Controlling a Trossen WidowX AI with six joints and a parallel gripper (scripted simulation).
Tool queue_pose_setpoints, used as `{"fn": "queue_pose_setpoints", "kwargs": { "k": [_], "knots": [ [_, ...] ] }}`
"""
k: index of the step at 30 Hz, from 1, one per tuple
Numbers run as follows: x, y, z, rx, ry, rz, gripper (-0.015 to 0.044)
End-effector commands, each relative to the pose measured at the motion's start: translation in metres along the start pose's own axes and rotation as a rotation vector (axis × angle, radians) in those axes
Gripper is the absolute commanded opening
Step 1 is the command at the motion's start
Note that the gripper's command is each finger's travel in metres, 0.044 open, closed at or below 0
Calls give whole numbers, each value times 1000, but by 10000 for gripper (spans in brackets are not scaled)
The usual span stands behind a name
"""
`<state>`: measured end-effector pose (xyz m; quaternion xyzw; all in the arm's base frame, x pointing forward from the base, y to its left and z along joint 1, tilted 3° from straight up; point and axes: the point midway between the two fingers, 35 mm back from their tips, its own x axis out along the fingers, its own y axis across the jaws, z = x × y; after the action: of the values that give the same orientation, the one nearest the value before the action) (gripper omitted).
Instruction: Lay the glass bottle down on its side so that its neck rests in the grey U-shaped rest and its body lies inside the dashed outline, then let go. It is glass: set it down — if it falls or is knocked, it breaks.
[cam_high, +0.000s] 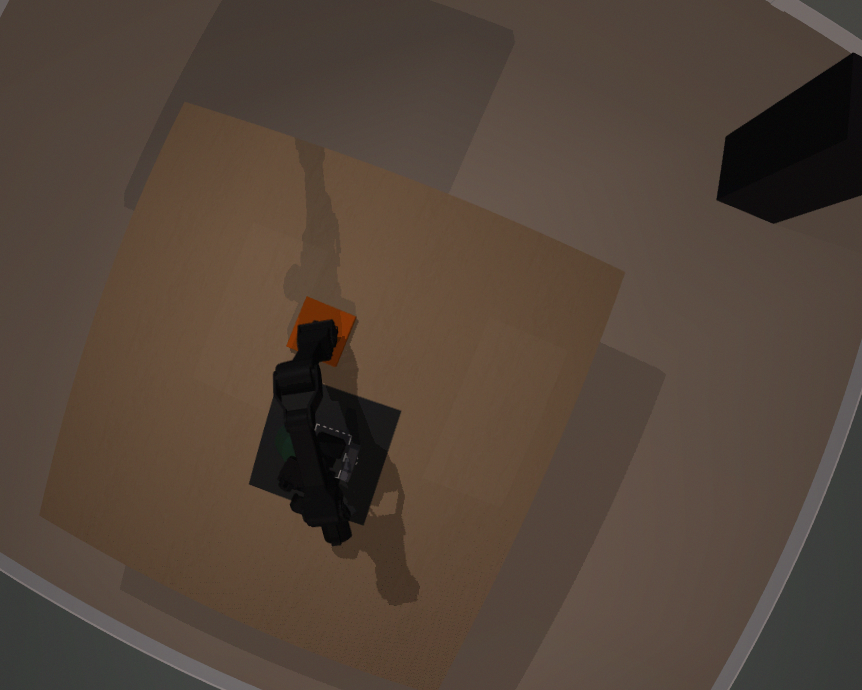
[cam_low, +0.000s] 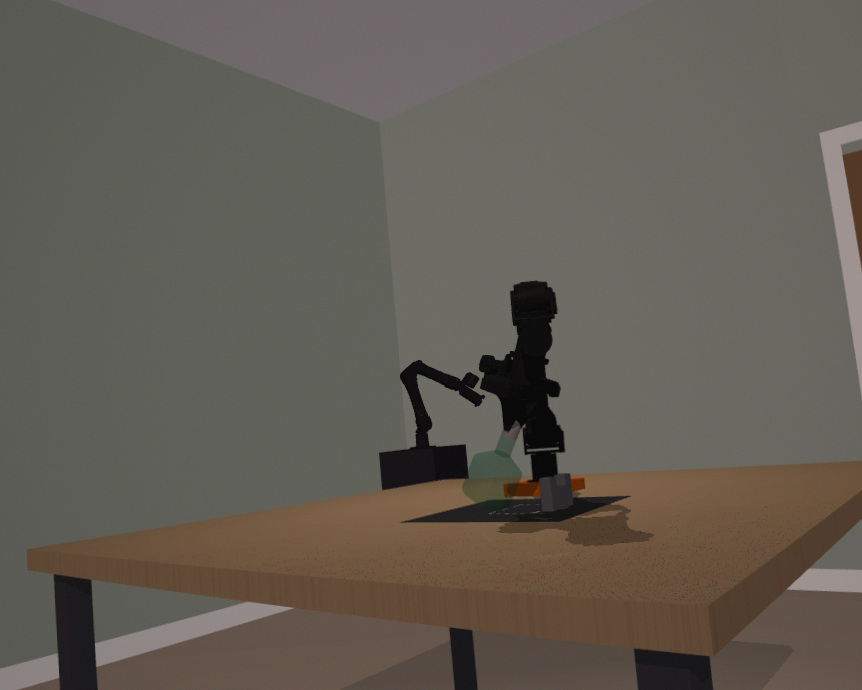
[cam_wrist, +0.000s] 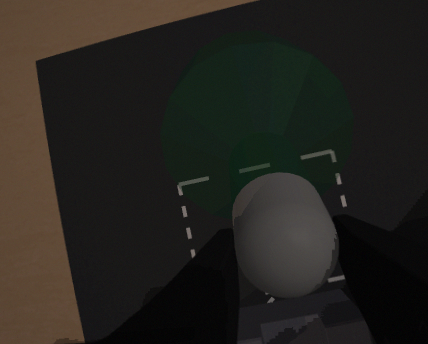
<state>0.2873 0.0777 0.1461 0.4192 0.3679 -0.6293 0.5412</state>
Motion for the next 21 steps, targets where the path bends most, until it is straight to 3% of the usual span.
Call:
{"fn": "queue_pose_setpoints", "kwargs": {
  "k": [1,21],
  "knots": [
    [-1,-1,-10,-1,10,-1,125],
    [-2,-2,-23,4,-36,6,125]
  ]
}}
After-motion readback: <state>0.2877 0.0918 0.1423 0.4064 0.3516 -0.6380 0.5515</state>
